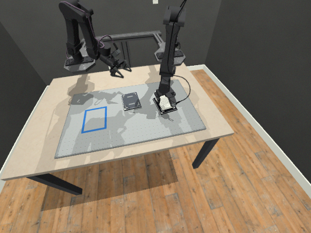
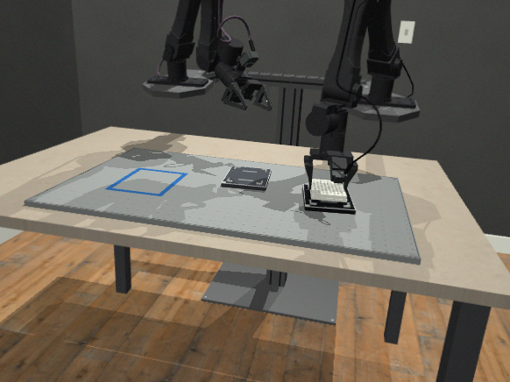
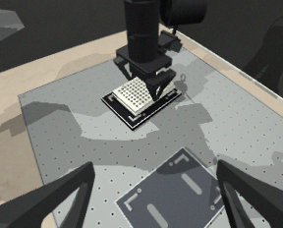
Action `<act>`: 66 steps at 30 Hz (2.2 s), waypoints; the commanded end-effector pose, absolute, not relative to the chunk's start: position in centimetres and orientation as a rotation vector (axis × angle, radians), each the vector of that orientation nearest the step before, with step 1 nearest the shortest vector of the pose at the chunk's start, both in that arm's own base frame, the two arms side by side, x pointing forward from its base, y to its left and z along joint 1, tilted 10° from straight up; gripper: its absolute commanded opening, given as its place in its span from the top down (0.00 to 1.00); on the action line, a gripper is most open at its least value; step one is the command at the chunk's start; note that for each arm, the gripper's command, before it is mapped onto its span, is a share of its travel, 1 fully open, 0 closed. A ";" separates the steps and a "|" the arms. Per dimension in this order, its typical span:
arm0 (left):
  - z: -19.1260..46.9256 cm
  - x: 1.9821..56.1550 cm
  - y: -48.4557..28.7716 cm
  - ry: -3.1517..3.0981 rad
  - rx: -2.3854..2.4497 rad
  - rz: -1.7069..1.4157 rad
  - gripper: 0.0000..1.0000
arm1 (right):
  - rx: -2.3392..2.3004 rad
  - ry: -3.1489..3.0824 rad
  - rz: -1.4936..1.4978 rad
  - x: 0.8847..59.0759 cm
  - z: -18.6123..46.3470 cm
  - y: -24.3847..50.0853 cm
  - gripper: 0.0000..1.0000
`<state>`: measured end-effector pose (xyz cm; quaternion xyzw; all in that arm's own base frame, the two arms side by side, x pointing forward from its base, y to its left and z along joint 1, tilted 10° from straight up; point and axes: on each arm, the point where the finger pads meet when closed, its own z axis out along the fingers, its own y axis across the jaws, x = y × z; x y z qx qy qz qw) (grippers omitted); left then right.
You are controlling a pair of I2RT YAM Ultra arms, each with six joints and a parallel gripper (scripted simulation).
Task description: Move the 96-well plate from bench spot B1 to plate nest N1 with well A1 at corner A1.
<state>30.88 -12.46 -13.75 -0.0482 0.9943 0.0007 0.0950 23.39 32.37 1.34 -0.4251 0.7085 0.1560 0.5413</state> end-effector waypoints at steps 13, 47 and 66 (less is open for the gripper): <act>-16.4 30.8 -11.8 2.986 -0.154 0.034 0.20 | -1.026 1.694 0.364 23.1 0.8 31.9 0.00; -9.8 28.1 -11.8 3.007 -0.136 0.077 0.00 | -1.026 1.694 0.364 23.1 0.8 31.9 0.00; -4.2 30.4 -12.9 2.902 -0.065 0.014 0.00 | -1.026 1.694 0.364 23.1 0.8 31.9 0.00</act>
